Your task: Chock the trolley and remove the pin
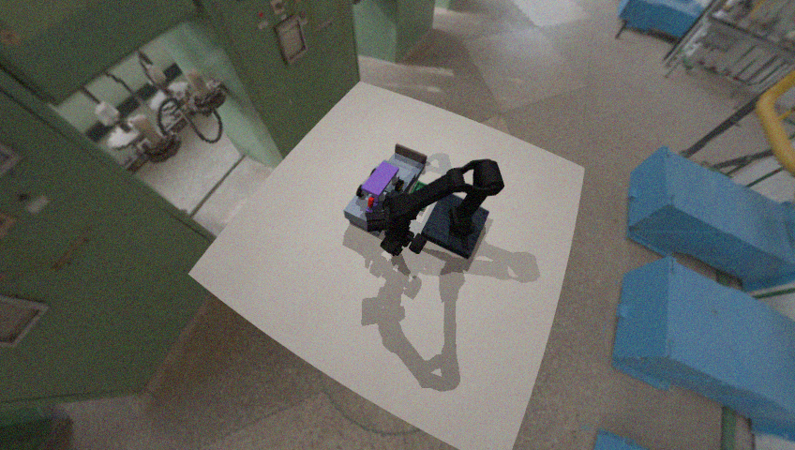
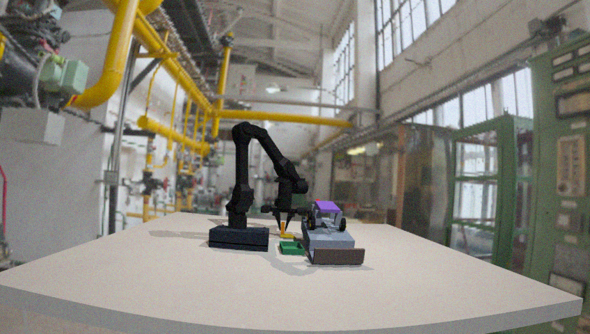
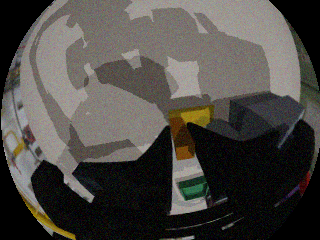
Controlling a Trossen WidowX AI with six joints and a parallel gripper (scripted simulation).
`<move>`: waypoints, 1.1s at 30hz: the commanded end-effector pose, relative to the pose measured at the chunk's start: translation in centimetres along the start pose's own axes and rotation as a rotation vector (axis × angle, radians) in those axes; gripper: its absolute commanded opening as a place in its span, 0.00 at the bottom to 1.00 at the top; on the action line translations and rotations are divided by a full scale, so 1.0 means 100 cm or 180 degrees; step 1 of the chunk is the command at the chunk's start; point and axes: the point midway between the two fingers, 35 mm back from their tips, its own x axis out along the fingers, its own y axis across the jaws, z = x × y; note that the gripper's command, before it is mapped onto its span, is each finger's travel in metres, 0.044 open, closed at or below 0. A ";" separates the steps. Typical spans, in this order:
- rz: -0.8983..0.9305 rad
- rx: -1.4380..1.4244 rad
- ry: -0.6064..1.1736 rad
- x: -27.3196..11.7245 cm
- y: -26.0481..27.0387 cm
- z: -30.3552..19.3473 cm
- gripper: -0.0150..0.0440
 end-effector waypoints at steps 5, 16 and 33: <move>0.0000 0.0000 0.0000 0.000 0.000 0.000 0.31; 0.0004 0.0012 0.0008 -0.040 0.002 -0.002 0.25; 0.0003 0.0011 0.0009 -0.103 0.002 -0.002 0.25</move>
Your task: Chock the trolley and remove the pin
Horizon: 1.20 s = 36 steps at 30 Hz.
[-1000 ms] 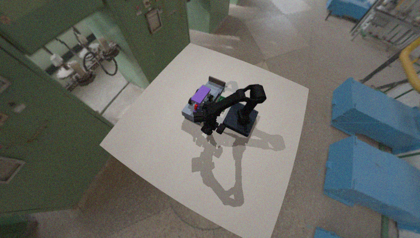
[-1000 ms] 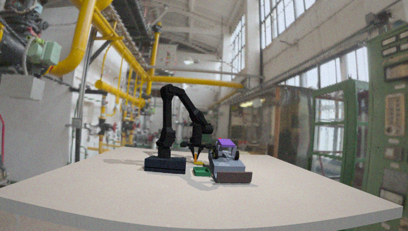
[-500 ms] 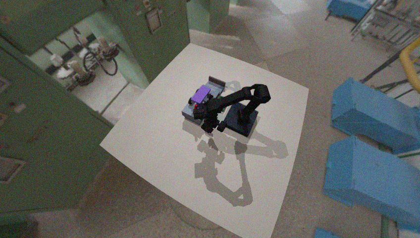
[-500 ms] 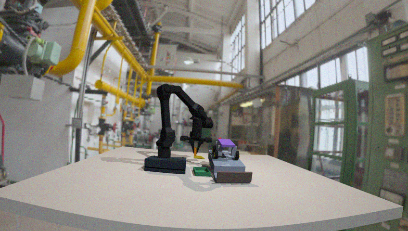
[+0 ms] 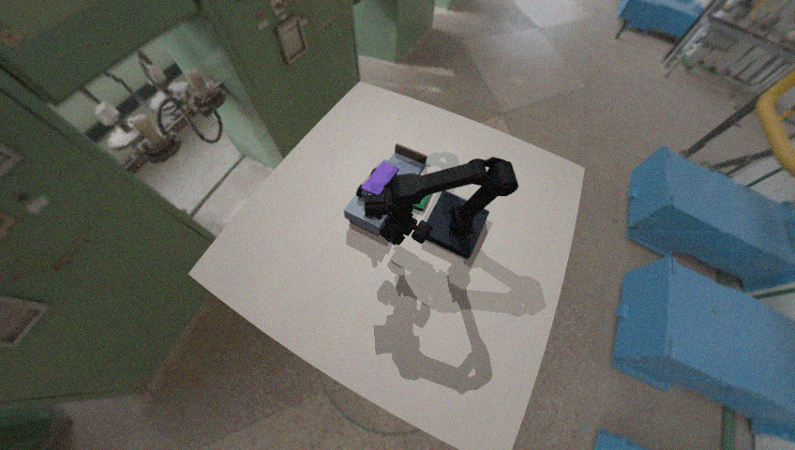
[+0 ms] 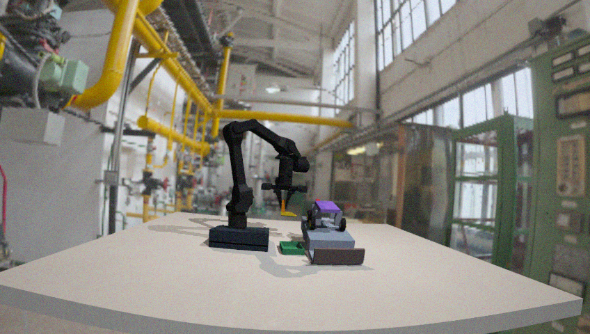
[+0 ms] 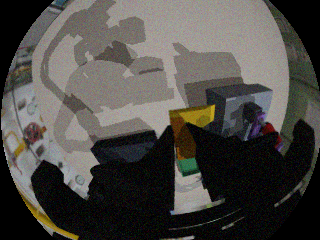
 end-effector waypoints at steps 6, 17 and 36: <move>-0.0014 -0.0012 -0.0008 -0.032 -0.001 0.001 0.25; -0.0015 -0.0012 -0.0007 -0.055 -0.003 0.002 0.25; -0.0014 0.1743 -0.0014 -0.055 -0.003 0.002 0.25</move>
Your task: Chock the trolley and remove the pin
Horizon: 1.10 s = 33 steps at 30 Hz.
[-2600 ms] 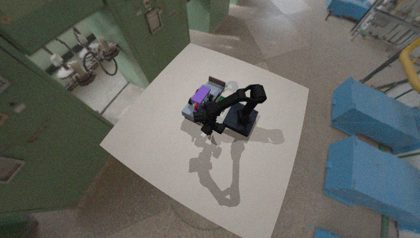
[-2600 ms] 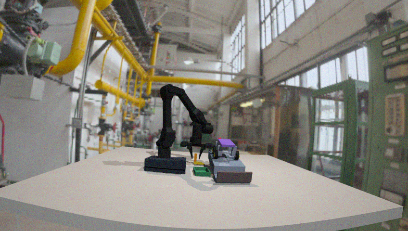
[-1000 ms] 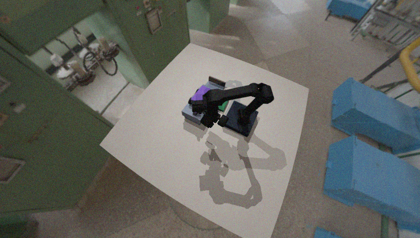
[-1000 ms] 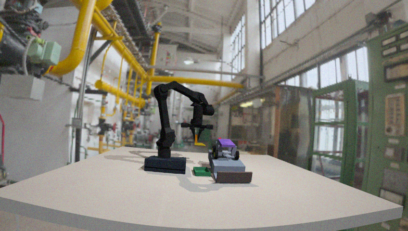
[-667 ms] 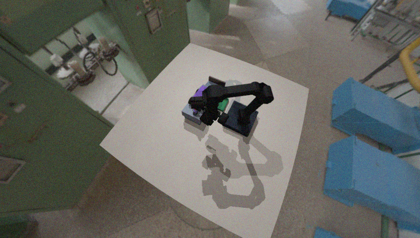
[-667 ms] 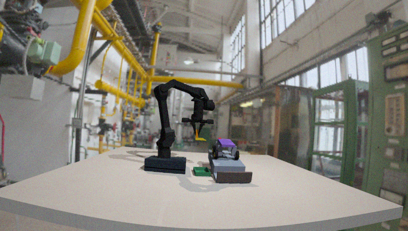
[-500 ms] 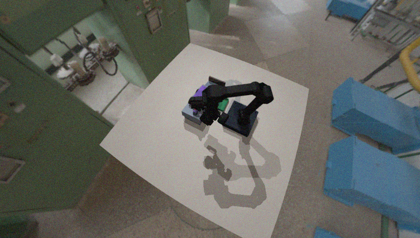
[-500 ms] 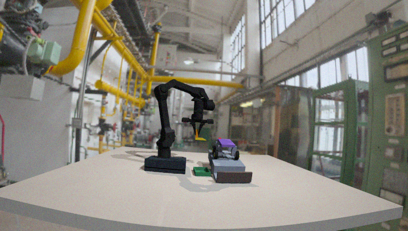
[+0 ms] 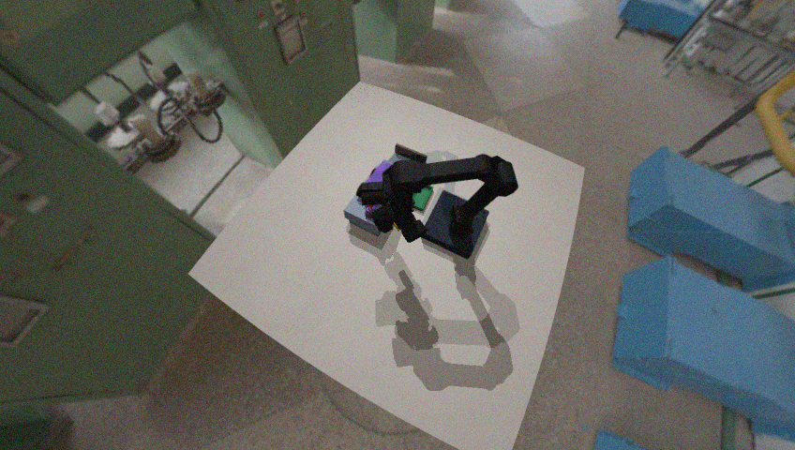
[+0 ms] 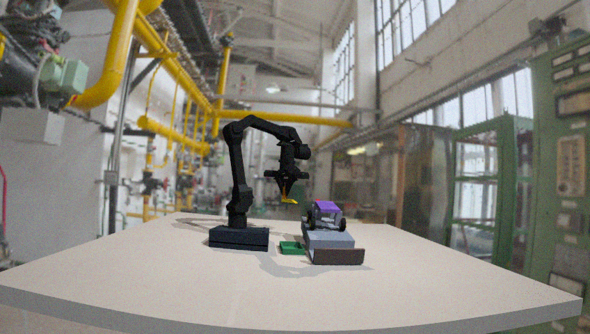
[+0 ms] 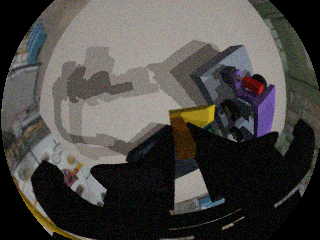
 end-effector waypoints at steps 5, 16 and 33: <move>0.0000 0.0787 0.0000 0.000 0.000 0.000 0.25; -0.0001 0.1996 -0.0002 0.000 0.000 0.000 0.25; -0.0002 0.3829 -0.0003 0.000 0.000 0.000 0.25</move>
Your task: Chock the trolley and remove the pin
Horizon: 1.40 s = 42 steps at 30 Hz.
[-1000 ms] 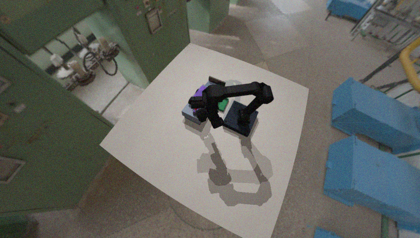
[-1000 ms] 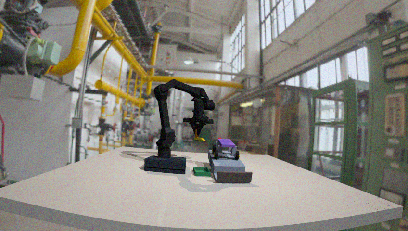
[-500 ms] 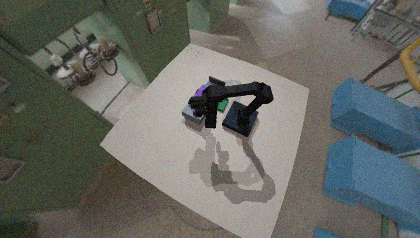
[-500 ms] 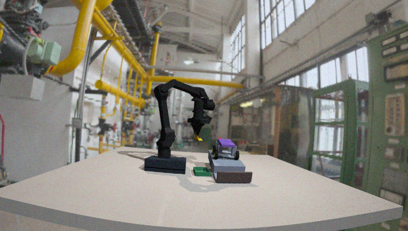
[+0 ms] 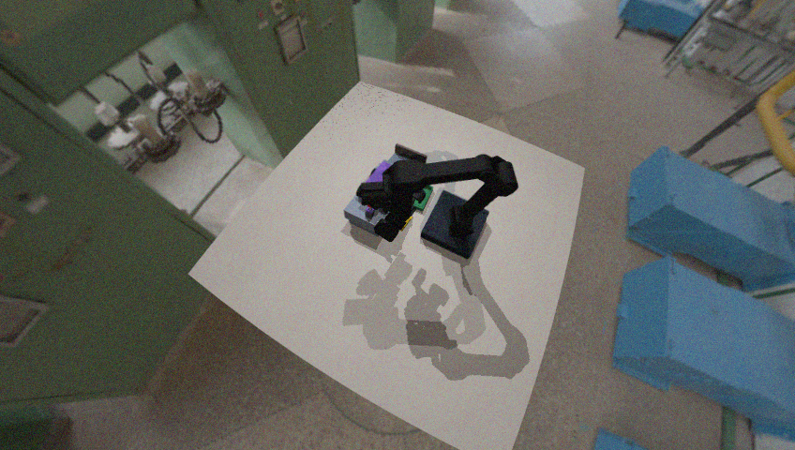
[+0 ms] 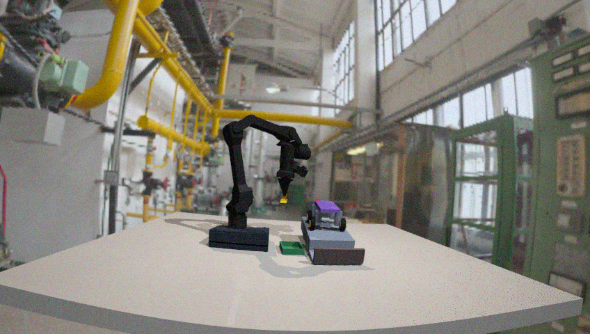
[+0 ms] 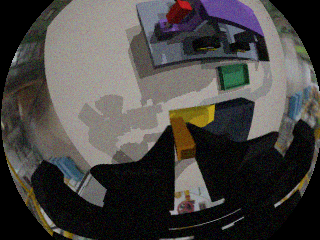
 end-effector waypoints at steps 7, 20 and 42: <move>-0.0003 0.1000 -0.0001 0.000 0.000 0.000 0.25; -0.0005 0.2403 -0.0002 0.000 0.000 0.000 0.25; -0.0010 0.4661 -0.0005 0.000 0.000 0.000 0.25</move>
